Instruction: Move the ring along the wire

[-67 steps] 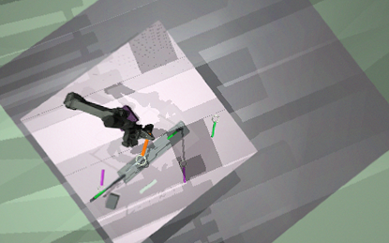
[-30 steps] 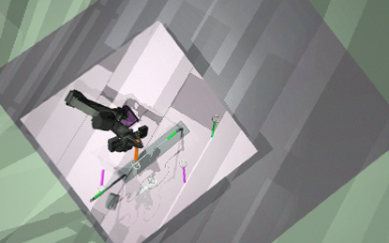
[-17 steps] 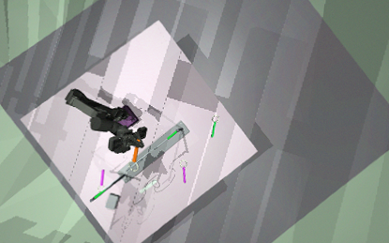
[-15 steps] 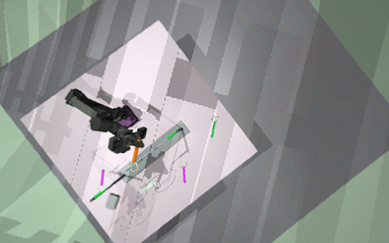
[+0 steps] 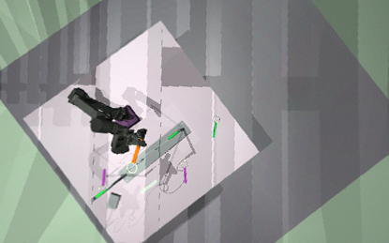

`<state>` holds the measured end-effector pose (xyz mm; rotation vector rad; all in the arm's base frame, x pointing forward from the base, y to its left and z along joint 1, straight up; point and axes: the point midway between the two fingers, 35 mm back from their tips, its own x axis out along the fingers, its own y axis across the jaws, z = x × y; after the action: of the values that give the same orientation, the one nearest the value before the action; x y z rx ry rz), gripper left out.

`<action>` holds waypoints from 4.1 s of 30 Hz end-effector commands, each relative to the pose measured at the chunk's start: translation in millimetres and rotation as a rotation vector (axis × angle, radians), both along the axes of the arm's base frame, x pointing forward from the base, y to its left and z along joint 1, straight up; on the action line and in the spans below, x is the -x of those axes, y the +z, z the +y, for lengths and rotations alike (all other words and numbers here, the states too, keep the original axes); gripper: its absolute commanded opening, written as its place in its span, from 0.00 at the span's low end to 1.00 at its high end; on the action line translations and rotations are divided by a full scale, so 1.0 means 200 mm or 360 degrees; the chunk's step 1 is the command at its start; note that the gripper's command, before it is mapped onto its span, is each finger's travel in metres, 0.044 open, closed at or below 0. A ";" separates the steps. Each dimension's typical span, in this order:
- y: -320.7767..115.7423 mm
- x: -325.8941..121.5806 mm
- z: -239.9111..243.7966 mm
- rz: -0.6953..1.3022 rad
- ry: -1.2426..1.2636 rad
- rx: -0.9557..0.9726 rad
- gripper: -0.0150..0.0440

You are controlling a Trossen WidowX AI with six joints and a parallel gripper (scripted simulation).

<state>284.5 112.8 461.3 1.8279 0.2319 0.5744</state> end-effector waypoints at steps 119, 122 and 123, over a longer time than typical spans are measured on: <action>-0.20 0.00 -0.11 -0.0007 -0.0027 0.2431 0.00; -0.20 0.00 -0.12 -0.0007 -0.0028 0.2491 0.00; -0.20 0.00 -0.12 -0.0007 -0.0029 0.2510 0.00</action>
<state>284.6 90.4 421.8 0.3351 0.4744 0.2136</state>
